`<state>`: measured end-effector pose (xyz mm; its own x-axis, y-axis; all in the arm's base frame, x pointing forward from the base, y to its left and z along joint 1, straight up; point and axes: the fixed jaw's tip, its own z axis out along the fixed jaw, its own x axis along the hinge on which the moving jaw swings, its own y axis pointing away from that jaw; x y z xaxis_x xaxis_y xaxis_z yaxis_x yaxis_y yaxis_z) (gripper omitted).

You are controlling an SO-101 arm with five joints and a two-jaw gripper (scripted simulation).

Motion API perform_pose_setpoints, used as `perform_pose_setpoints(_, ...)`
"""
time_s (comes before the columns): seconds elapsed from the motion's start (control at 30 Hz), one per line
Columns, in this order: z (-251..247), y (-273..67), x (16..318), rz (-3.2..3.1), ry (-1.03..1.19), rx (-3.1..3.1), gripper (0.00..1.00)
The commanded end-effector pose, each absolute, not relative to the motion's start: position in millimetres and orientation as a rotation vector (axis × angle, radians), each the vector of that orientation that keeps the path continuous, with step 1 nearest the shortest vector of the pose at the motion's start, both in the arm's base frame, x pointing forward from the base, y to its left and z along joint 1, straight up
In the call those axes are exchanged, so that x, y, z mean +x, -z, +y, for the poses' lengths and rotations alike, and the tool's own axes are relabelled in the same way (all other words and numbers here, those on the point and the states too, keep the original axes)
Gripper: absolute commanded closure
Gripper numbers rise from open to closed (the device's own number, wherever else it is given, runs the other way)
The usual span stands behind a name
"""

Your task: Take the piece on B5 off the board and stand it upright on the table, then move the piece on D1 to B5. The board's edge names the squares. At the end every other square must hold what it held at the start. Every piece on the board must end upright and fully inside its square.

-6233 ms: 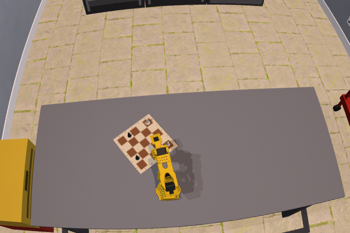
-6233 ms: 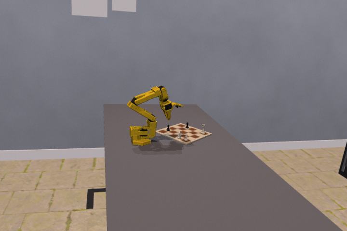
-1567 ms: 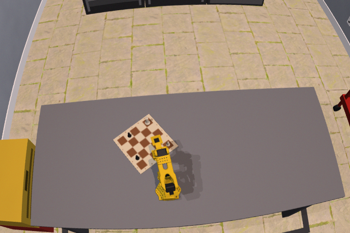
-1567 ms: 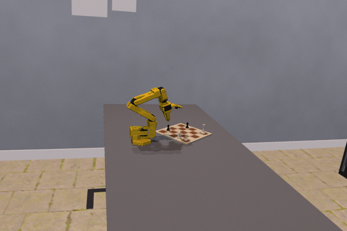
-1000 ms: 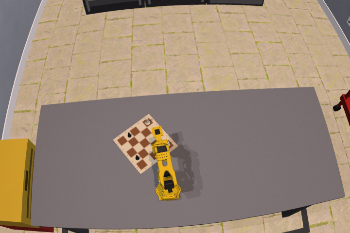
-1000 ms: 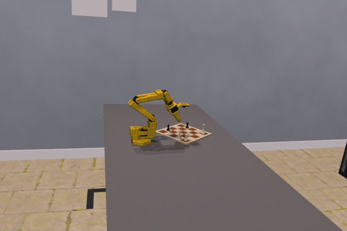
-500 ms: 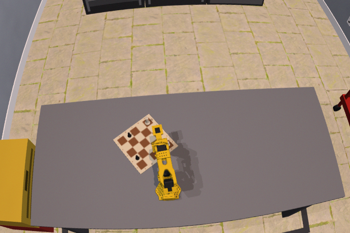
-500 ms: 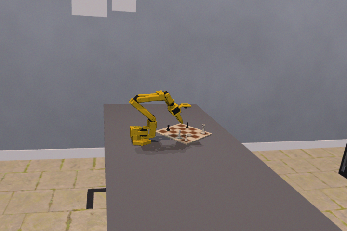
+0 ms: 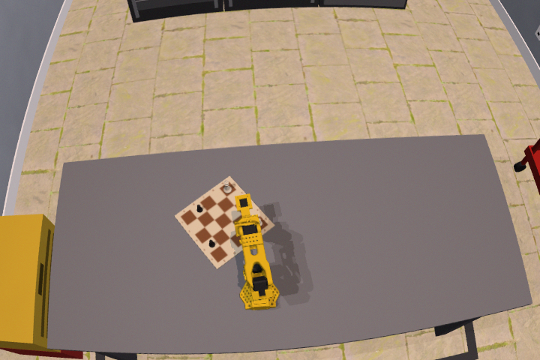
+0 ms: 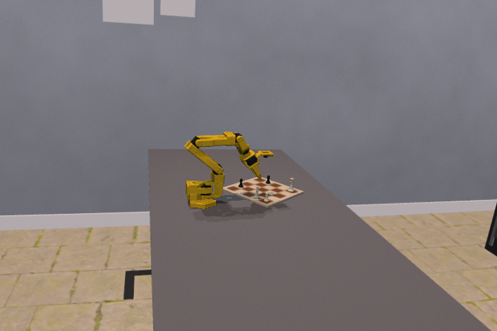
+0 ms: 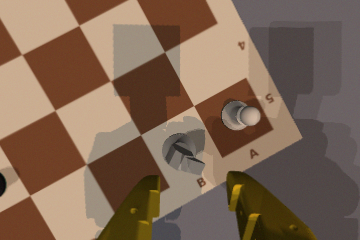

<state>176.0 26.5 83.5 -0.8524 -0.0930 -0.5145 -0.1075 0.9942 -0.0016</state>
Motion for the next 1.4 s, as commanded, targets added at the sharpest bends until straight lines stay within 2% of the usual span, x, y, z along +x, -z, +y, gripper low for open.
perform_pose_setpoints(0.0, 25, -84, 175, 2.597, -0.039, -0.116, 0.87)
perform_pose_setpoints(0.63, 25, -82, 175, 2.597, -0.039, -0.116, 0.87)
perform_pose_setpoints(1.37, 25, -41, 176, 2.597, -0.039, -0.116, 0.87)
